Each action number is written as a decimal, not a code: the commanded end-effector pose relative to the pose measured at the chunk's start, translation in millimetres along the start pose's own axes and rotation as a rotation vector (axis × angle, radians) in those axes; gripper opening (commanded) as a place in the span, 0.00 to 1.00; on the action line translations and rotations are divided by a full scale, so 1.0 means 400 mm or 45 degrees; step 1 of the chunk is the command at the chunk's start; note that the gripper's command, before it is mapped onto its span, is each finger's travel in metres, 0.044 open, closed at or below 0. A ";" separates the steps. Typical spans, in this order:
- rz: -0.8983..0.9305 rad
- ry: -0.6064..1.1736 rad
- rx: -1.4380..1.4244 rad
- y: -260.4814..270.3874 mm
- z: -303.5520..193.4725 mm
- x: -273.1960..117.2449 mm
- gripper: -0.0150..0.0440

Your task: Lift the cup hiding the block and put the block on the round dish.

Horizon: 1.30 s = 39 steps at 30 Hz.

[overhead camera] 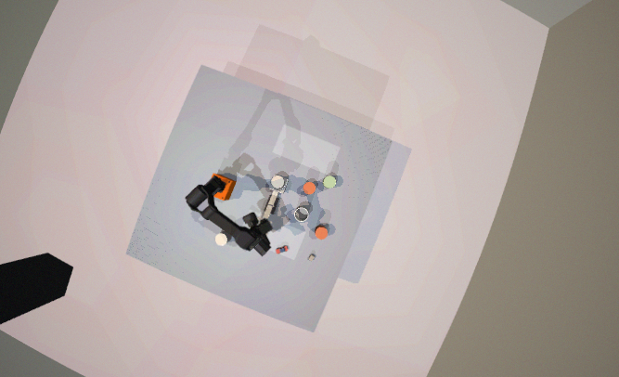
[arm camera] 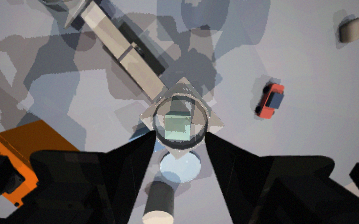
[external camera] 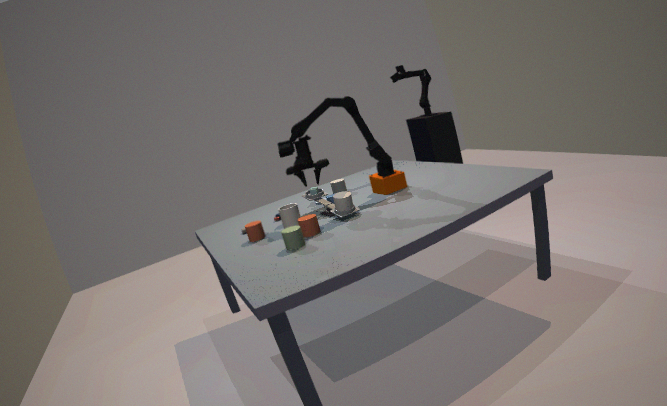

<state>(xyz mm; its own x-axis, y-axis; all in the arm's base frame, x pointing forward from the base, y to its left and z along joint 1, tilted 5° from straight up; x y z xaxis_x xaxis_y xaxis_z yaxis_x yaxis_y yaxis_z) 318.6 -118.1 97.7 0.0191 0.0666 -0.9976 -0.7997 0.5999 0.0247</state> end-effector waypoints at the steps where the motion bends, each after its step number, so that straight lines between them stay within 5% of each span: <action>1: 0.011 -0.003 -0.003 0.001 0.001 0.023 0.69; 18: 0.011 -0.003 -0.003 0.004 0.001 0.085 0.69; 22: 0.011 -0.003 -0.003 0.004 0.001 0.085 0.52; 29: 0.011 -0.003 -0.003 0.004 0.001 0.085 0.44; 33: 0.011 -0.003 -0.003 0.000 0.001 0.065 0.26; 39: 0.011 -0.003 -0.003 -0.008 0.003 -0.018 0.25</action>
<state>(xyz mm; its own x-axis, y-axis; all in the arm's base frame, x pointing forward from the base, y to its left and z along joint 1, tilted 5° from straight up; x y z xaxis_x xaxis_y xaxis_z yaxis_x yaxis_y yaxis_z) 318.8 -117.4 83.8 -0.0074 0.0783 -0.9969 -0.7999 0.5978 0.0528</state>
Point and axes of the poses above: the point midway between the two fingers, 35 mm back from their tips, its own x axis out along the fingers, its own y axis across the jaws, z = x × y, the point moved 3 cm from there along -x, back along the fingers, and after that the axes turned 2 degrees about -x, right-handed, at the moved point
